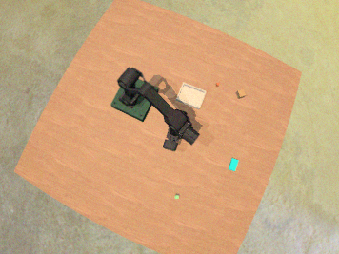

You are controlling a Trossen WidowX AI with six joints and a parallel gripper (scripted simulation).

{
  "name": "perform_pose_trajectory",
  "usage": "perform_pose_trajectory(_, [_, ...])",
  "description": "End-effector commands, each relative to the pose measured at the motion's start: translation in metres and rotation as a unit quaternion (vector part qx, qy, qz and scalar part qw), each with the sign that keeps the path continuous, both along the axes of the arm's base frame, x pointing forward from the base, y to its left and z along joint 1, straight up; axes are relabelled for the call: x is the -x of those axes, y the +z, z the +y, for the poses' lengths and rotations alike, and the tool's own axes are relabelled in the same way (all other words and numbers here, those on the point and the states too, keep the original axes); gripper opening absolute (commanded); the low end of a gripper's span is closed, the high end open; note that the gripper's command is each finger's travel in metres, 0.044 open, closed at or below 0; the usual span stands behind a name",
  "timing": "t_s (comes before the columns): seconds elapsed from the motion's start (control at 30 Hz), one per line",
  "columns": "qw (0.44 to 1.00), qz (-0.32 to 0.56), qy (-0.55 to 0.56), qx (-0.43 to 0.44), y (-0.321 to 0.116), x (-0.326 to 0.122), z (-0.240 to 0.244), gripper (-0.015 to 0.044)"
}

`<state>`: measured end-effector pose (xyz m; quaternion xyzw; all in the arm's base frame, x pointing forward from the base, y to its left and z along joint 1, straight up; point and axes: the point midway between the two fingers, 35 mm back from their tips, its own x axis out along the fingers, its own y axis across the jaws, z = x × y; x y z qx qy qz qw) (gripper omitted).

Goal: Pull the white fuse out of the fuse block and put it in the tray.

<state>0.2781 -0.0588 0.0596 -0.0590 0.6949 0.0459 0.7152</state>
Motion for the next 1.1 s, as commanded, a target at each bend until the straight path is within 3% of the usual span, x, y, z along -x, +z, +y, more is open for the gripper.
perform_pose_trajectory(0.0, [1.000, 0.003, -0.003, -0.003, -0.006, 0.001, 0.001, 0.0067])
perform_pose_trajectory(1.07, [1.000, 0.003, -0.003, -0.003, -0.024, 0.000, 0.001, 0.0067])
